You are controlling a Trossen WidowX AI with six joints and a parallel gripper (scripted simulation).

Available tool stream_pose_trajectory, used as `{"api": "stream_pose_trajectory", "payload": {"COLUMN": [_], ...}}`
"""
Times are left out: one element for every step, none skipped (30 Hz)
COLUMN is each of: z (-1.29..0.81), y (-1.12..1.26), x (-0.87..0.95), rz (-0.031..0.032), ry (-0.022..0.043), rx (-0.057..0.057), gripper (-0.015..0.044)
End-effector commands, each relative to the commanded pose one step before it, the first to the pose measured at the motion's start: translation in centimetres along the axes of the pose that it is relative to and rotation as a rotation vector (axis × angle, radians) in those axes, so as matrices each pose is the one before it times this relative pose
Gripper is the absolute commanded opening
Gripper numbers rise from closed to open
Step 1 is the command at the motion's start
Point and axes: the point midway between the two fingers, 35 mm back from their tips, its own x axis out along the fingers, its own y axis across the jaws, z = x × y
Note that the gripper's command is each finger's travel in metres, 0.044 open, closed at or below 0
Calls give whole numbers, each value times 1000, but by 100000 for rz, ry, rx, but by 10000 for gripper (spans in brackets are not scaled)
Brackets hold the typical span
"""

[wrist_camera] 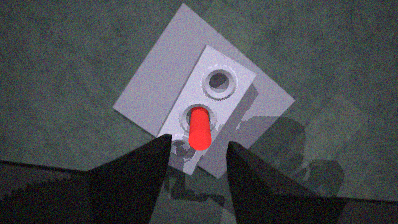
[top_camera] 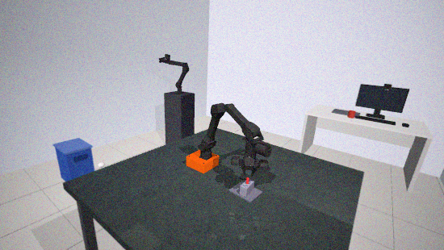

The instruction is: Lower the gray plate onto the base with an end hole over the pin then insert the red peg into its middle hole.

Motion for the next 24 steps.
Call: {"api": "stream_pose_trajectory", "payload": {"z": [2,0,0,0,1,1,1,2,-9,-19,-19,-16,-12,-10,-8,-7,-7,-7,-7,-7,-7,-7,-7,-7], "y": [-4,0,0,0,0,0,0,0,-13,-30,-33,-31,-27,-24,-22,-21,-21,-21,-21,-22,-22,-22,-22,-22], "x": [-31,0,0,0,-21,-45,-56,-72,-92,-63,-41,-38,-40,-41,-43,-45,-46,-47,-47,-46,-46,-46,-46,-46], "rz": [26,0,0,0,2,4,5,7,7,2,-1,-2,-2,-2,-2,-2,-2,-2,-2,-2,-2,-2,-2,-2], "ry": [-64,0,0,0,19,40,50,65,78,46,21,11,6,4,2,1,1,1,1,1,1,1,1,1], "rx": [-20,0,0,0,-27,-57,-72,-92,-110,-64,-28,-14,-8,-4,-2,-1,-1,-1,0,0,0,0,0,0], "gripper": [150,150,150,150,150,150,150,150,150,150,150,150,150,150,150,150,150,150,150,150,150,150,150,150]}}
